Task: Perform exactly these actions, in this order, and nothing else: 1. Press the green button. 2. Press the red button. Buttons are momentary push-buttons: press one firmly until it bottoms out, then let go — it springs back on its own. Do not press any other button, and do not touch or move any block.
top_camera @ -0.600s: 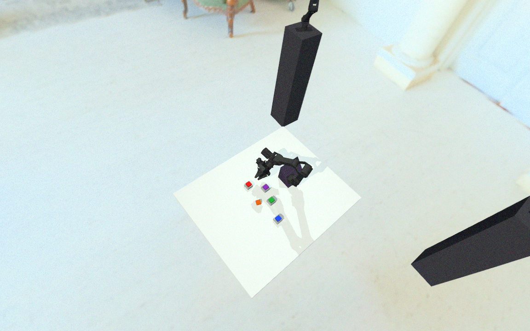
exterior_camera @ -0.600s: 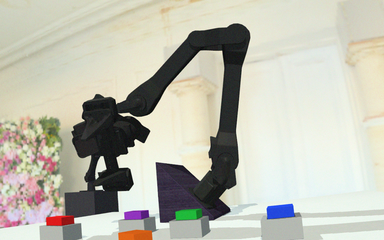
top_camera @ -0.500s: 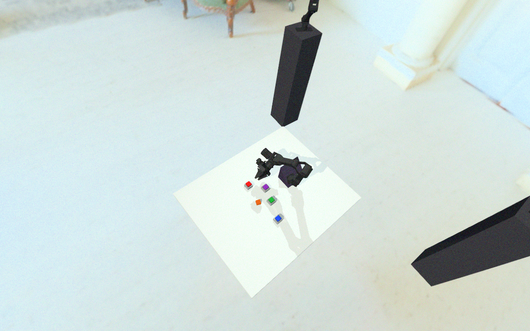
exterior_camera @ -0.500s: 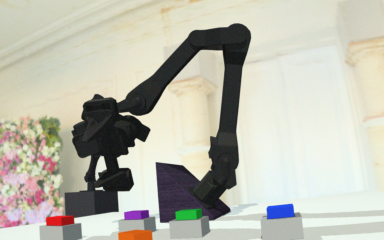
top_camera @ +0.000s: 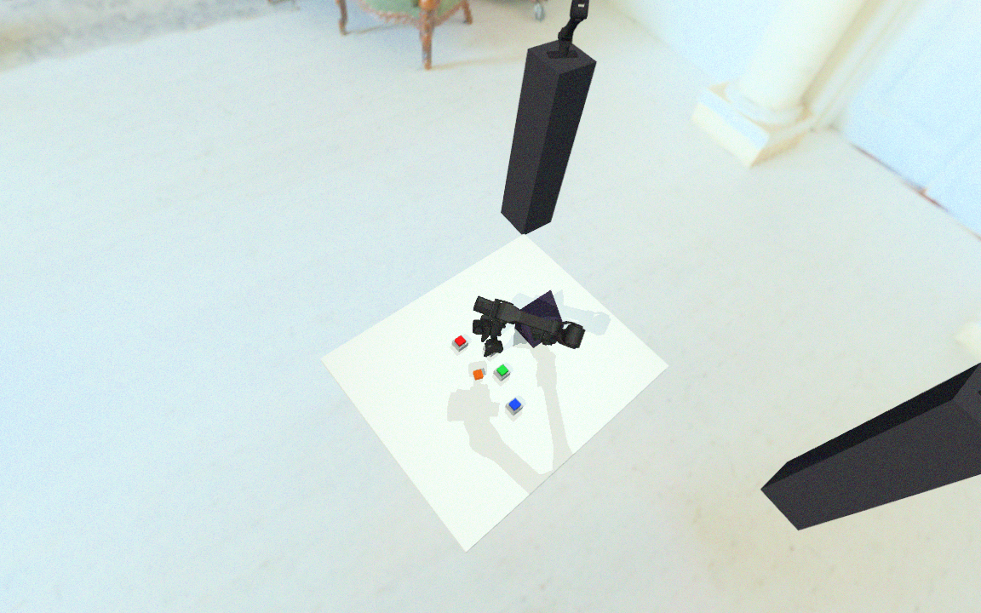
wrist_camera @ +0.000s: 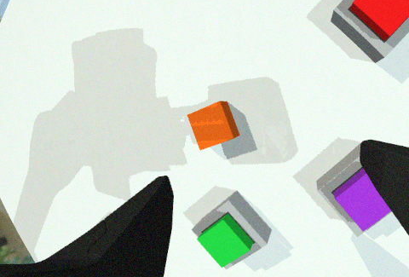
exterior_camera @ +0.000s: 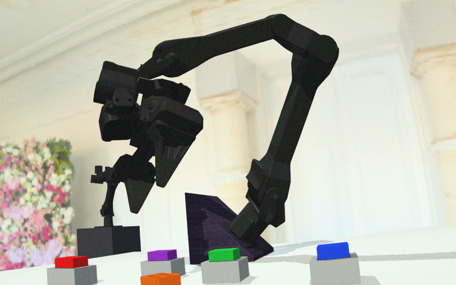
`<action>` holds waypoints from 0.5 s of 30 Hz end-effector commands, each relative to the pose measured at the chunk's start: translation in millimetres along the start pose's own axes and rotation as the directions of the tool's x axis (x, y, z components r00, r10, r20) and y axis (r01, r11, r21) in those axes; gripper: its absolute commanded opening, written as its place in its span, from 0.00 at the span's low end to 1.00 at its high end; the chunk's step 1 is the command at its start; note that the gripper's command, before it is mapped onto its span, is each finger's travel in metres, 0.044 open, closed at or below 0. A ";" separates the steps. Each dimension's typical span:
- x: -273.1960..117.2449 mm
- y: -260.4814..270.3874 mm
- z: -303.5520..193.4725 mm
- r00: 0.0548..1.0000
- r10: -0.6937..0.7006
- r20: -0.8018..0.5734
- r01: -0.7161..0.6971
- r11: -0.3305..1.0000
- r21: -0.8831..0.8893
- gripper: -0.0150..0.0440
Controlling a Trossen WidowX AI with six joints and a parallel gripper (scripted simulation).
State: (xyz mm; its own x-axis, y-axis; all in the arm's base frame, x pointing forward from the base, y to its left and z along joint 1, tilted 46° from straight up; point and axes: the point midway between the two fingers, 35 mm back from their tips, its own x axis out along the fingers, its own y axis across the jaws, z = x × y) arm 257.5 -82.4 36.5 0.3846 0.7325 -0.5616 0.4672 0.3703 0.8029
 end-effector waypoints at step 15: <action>-16.3 70.4 -62.9 0.898 -0.316 -0.306 0.067 0.786 -0.615 0.89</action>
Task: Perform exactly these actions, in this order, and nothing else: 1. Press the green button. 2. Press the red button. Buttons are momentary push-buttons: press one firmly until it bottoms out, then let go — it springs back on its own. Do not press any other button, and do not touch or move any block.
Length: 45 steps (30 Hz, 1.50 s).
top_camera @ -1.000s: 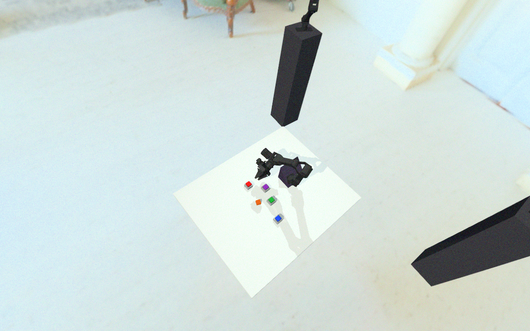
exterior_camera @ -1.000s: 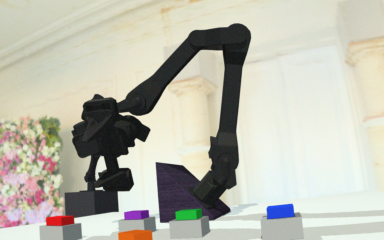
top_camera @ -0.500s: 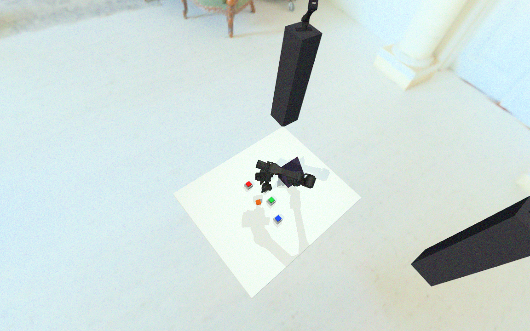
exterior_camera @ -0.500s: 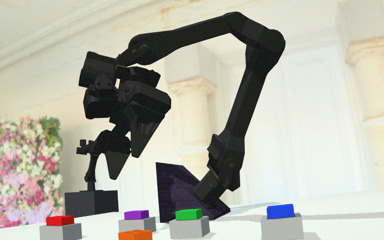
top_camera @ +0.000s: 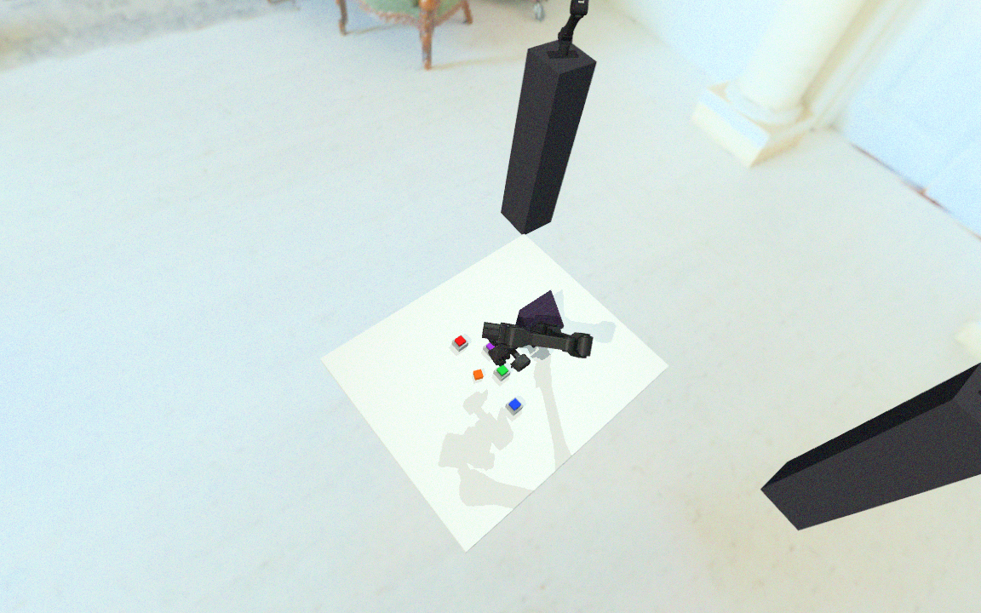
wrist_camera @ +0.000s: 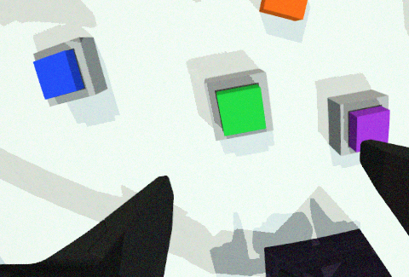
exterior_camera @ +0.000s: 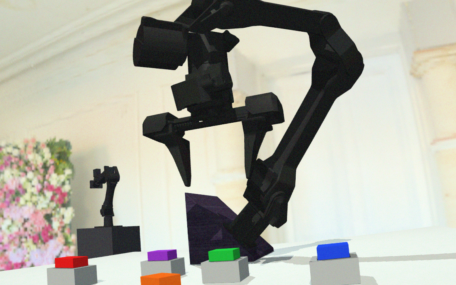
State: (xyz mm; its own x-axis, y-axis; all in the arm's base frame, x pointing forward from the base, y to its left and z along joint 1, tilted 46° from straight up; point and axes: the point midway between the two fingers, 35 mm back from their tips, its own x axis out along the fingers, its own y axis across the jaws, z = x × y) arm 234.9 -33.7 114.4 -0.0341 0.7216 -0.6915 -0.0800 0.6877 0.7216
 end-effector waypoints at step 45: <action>94.4 1.7 -1.8 1.000 -0.004 -0.010 0.003 1.000 -0.018 0.29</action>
